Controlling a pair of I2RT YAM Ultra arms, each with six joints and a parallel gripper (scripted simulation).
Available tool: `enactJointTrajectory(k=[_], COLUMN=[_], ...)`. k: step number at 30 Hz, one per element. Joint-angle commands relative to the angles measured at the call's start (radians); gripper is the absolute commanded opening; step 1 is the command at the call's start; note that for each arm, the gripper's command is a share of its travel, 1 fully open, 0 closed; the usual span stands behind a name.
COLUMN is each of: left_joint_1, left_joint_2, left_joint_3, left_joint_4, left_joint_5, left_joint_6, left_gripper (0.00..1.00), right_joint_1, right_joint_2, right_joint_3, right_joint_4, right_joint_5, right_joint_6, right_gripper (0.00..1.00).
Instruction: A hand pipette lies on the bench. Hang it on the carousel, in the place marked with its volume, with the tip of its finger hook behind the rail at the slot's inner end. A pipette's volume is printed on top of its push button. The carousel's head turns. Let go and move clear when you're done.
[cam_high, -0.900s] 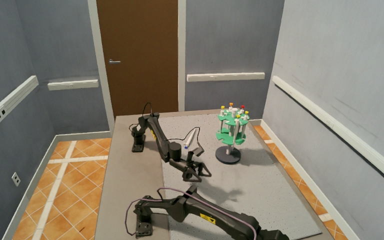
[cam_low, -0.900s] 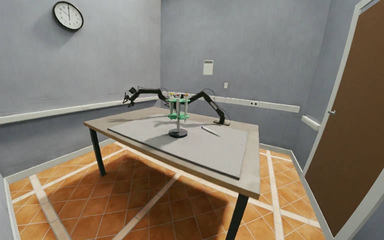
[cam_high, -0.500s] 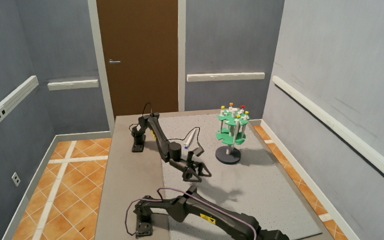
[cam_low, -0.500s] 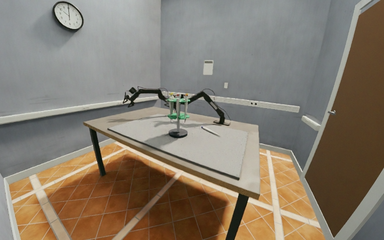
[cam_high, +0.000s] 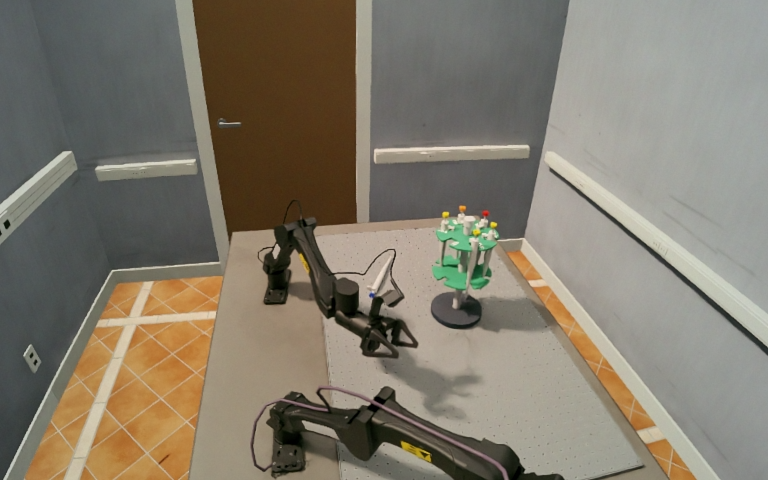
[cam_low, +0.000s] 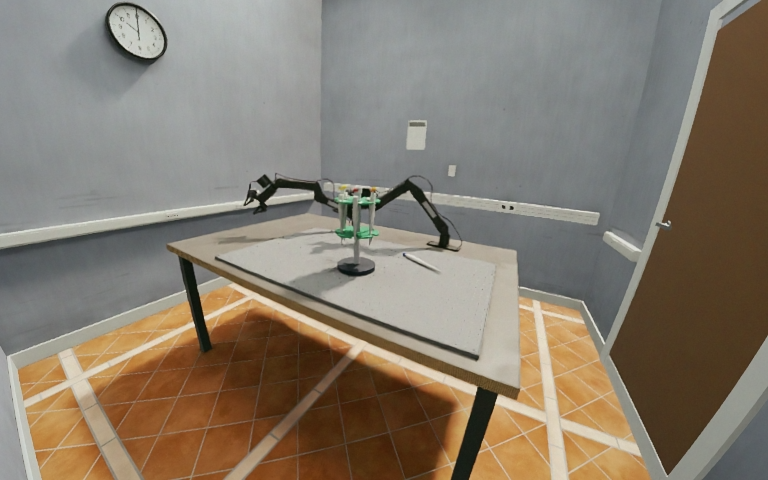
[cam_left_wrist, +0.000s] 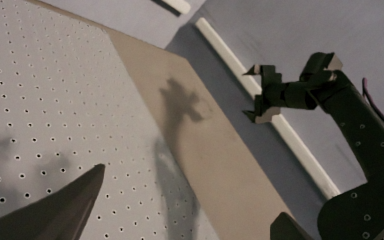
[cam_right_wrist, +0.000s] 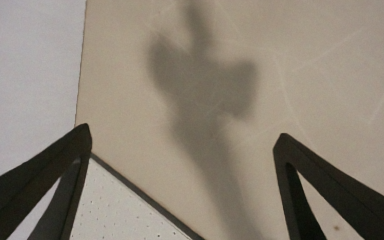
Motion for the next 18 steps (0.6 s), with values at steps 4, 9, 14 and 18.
enactJointTrajectory(k=[4, 9, 14, 18], left_joint_1=[0.011, 0.016, 0.021, 0.023], left_joint_2=[-0.111, -0.153, -0.215, -0.264], left_joint_3=[-0.104, -0.156, -0.230, -0.286], left_joint_4=[0.046, 0.057, 0.068, 0.074], left_joint_5=[0.014, 0.017, 0.022, 0.026], left_joint_6=[0.000, 0.000, 0.000, 0.000], left_gripper=[1.00, 1.00, 1.00, 1.00], right_joint_1=[-0.042, -0.046, -0.068, -0.086], right_joint_2=[0.033, 0.042, 0.046, 0.050], right_joint_3=[0.107, 0.107, 0.107, 0.107], right_joint_4=[-0.027, -0.003, 0.039, 0.074], right_joint_5=[-0.026, -0.026, -0.038, -0.047], right_joint_6=[-0.026, -0.023, -0.028, -0.030], right_gripper=[1.00, 1.00, 1.00, 1.00])
